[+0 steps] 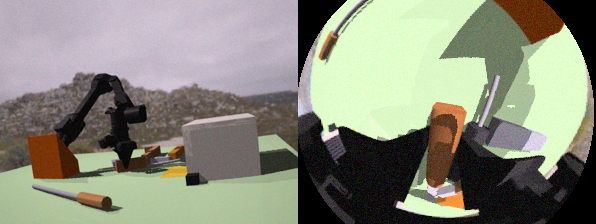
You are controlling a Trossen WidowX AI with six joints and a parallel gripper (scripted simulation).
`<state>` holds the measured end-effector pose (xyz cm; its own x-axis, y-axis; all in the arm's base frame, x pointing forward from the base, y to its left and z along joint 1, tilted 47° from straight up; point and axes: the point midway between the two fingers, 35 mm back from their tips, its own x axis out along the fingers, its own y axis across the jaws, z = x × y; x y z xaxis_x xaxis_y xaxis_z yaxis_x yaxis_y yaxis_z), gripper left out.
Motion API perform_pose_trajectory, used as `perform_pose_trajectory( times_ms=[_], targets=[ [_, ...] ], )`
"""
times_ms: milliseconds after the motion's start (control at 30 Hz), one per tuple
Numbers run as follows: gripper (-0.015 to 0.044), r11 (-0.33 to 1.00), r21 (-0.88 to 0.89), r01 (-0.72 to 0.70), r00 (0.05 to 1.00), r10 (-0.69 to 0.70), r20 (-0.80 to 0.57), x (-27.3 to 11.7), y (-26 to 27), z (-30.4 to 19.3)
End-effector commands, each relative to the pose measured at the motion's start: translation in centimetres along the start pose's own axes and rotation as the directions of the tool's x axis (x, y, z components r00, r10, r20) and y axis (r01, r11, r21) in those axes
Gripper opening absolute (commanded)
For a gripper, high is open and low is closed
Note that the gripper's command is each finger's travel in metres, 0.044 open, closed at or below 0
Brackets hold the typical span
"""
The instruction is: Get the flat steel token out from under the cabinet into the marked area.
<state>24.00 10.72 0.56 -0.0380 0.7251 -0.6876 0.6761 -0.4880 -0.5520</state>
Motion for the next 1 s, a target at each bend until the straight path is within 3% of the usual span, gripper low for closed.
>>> perform_pose_trajectory(
  times_ms=[0,967],
  targets=[
    [0.0000,1.000,-0.012,0.005,1.000,-0.005,-0.007,0.0,-0.4,-0.3],
    [0.0000,1.000,-0.012,0.006,1.000,-0.006,-0.007,0.0,-2.2,-1.2]
  ],
)
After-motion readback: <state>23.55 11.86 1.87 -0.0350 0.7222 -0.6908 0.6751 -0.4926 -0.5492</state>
